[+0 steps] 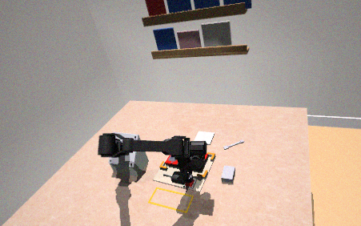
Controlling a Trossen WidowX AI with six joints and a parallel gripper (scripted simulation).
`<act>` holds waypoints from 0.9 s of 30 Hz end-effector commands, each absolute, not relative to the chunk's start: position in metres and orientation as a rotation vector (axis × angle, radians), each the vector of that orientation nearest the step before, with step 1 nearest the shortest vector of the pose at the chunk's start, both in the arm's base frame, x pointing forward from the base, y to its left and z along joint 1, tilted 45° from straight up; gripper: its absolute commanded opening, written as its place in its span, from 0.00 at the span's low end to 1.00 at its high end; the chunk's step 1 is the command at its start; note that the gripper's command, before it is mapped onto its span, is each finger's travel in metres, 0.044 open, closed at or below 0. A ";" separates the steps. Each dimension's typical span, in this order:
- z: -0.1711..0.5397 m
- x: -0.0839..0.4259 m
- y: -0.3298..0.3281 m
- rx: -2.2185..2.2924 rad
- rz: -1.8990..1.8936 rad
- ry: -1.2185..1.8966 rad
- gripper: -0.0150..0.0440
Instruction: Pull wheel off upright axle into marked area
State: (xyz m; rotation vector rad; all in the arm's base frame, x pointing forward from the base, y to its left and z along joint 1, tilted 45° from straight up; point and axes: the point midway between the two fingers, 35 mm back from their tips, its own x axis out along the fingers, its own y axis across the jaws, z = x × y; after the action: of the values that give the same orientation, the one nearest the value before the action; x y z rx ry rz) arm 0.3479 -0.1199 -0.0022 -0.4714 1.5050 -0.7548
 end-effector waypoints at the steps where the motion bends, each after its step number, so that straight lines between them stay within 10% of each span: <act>1: 0.001 0.349 -0.116 -0.475 -0.749 1.503 0.25; 27: 0.007 0.350 -0.110 -0.476 -0.749 1.505 0.25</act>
State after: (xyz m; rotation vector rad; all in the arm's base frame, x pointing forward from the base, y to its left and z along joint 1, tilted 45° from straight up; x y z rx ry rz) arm 0.3484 -0.1198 0.0000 -0.4603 1.5093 -0.7664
